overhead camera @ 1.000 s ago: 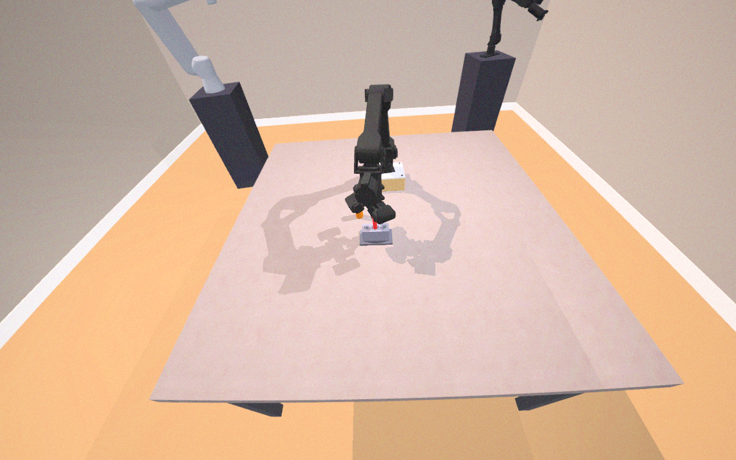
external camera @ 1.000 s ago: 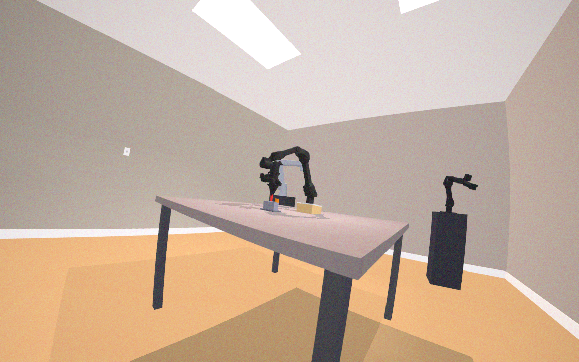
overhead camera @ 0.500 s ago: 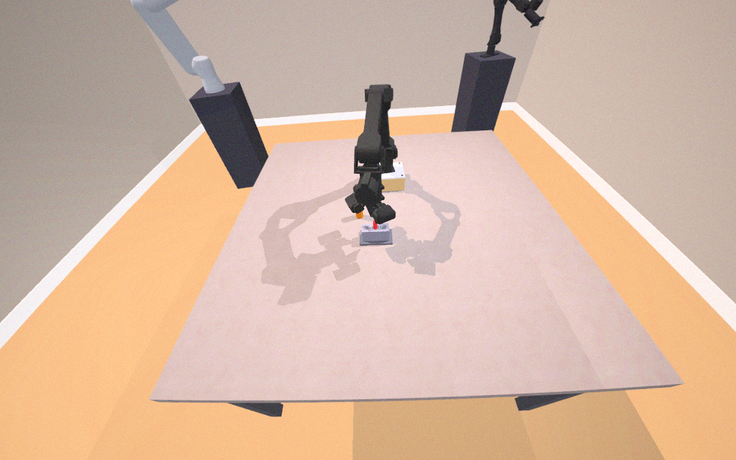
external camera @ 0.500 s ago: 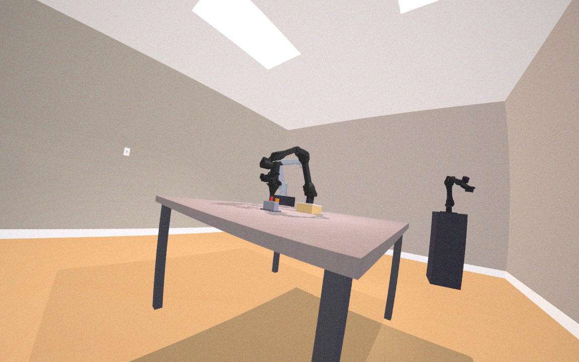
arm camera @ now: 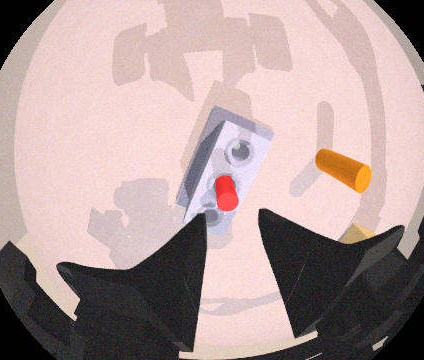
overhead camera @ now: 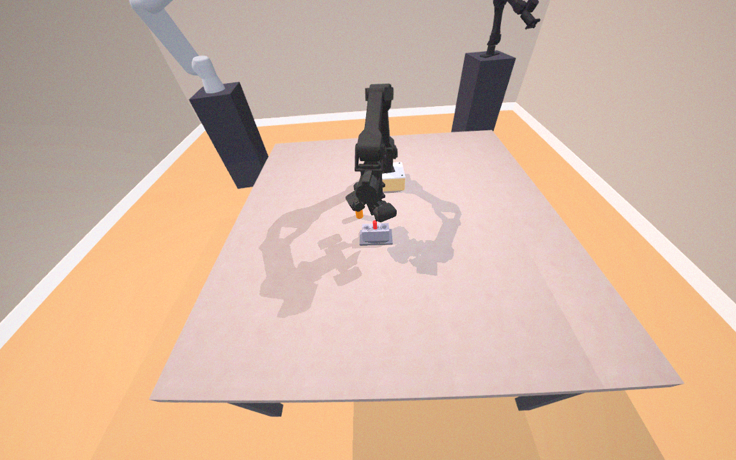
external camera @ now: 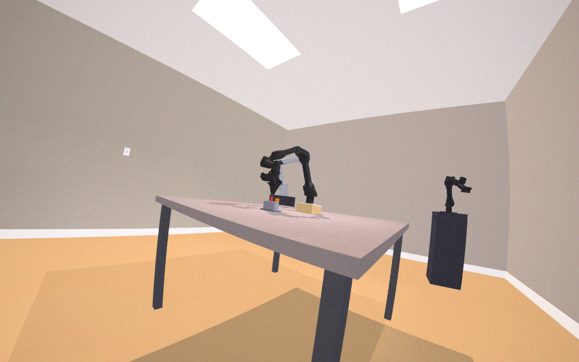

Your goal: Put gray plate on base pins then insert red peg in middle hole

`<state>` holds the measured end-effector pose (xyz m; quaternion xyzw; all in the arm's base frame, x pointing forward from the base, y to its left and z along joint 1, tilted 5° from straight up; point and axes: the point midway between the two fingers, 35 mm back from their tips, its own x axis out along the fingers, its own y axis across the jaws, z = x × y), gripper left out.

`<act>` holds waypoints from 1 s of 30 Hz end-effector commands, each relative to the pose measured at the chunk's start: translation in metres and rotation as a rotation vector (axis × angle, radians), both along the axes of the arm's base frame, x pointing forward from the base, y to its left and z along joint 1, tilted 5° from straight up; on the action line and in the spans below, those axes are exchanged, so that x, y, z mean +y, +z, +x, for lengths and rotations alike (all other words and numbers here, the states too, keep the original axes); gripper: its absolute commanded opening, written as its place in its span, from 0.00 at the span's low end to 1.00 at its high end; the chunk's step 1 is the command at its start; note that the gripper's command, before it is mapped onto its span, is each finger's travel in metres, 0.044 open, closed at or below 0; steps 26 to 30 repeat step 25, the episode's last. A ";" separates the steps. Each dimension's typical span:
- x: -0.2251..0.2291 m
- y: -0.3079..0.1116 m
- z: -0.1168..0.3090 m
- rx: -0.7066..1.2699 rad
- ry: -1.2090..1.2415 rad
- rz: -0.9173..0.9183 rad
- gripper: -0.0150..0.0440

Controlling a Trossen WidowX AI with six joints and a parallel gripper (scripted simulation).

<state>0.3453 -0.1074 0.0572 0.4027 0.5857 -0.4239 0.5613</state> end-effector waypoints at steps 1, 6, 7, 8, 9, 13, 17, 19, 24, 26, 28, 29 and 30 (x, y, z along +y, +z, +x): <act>0.000 0.004 0.000 -0.002 0.000 -0.005 0.51; 0.001 0.007 0.000 -0.002 0.000 -0.005 0.51; 0.002 0.008 0.000 -0.002 0.000 -0.005 0.51; 0.002 0.009 -0.001 -0.002 0.000 -0.005 0.51; 0.002 0.009 -0.001 -0.002 0.000 -0.005 0.51; 0.003 0.012 -0.001 -0.002 0.000 -0.005 0.51; 0.004 0.015 -0.002 -0.002 0.000 -0.005 0.51; 0.005 0.016 -0.002 -0.002 0.000 -0.005 0.51; 0.006 0.020 -0.003 -0.001 0.000 -0.005 0.51; 0.006 0.020 -0.003 -0.001 0.000 -0.005 0.51; 0.006 0.020 -0.003 -0.001 0.000 -0.005 0.51; 0.006 0.020 -0.003 -0.001 0.000 -0.005 0.51; 0.006 0.020 -0.003 -0.001 0.000 -0.005 0.51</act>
